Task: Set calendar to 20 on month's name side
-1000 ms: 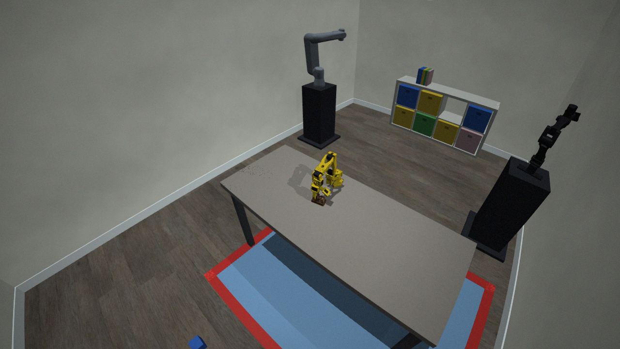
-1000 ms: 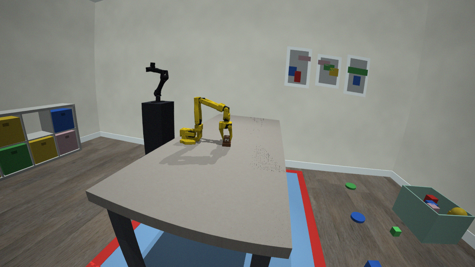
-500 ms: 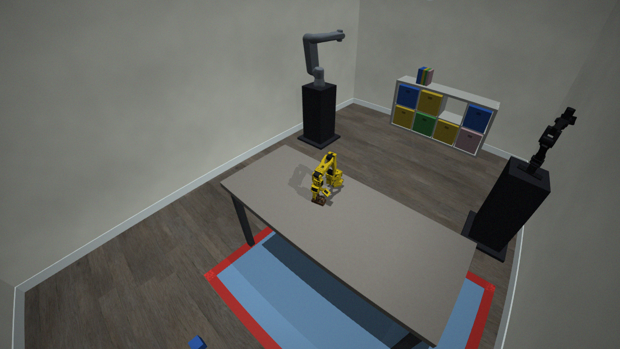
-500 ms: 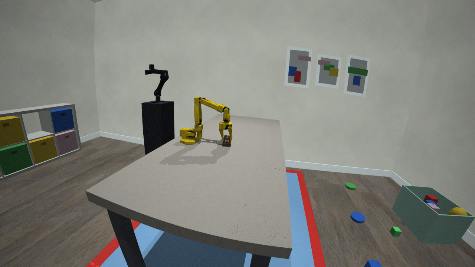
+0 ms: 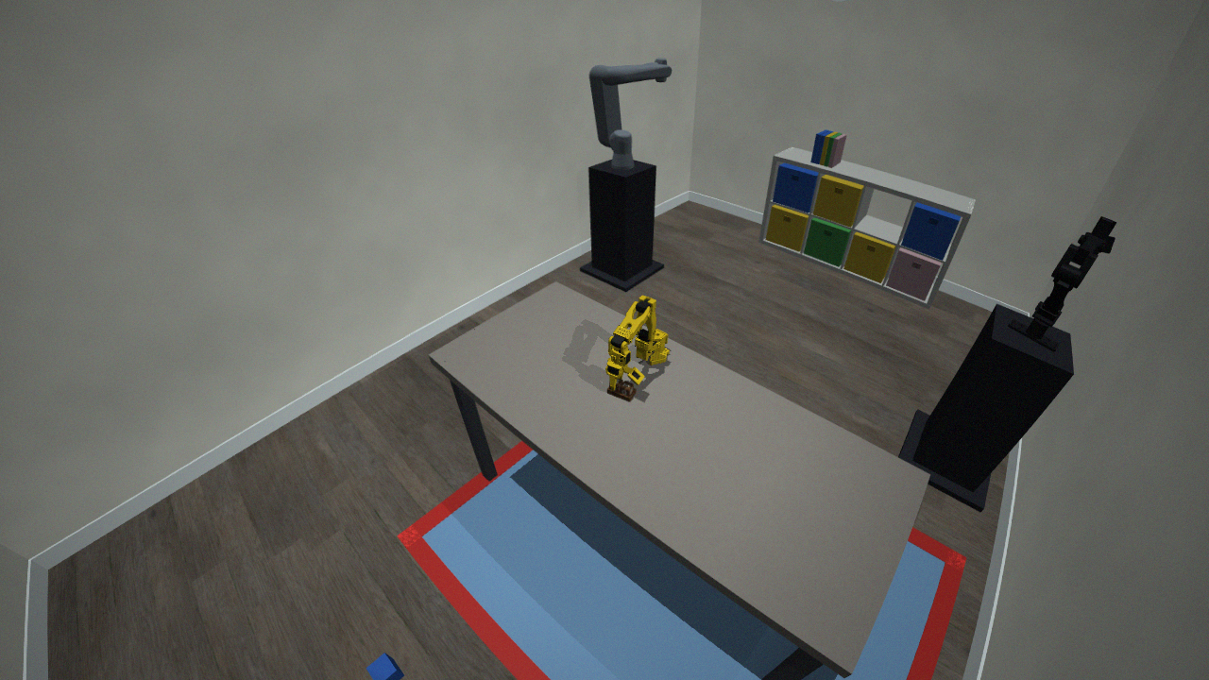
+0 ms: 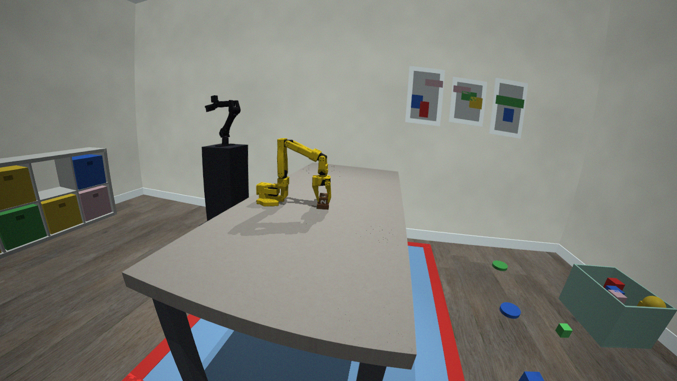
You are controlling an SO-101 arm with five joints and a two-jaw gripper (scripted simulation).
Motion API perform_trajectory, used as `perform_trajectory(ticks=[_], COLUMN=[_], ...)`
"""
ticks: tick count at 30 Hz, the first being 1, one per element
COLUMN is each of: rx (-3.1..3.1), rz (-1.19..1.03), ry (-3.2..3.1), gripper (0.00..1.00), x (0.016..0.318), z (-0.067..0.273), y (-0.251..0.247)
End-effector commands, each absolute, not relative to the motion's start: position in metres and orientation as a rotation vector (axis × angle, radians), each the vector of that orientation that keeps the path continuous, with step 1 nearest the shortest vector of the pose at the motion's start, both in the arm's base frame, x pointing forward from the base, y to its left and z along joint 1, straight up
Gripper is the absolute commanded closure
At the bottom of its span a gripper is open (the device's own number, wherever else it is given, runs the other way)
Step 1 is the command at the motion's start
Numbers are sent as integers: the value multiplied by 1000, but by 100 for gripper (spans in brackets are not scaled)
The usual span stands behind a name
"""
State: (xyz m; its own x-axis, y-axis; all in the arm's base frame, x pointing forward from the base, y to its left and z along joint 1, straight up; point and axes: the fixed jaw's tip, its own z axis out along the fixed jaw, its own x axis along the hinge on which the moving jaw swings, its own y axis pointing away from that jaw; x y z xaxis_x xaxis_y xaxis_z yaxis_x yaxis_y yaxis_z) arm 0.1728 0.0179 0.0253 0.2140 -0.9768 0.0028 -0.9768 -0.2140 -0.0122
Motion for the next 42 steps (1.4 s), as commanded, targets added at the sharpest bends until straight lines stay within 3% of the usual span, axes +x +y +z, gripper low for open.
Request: perform_trajectory(ticks=[1, 15, 25, 42], rx=[-2410, -2410, -2410, -2410], rz=[-38, -38, -38, -38], ry=[1976, 1976, 1976, 1976], gripper=[100, 100, 83, 76], x=[176, 176, 176, 176], z=[27, 26, 26, 26], y=[17, 17, 17, 17])
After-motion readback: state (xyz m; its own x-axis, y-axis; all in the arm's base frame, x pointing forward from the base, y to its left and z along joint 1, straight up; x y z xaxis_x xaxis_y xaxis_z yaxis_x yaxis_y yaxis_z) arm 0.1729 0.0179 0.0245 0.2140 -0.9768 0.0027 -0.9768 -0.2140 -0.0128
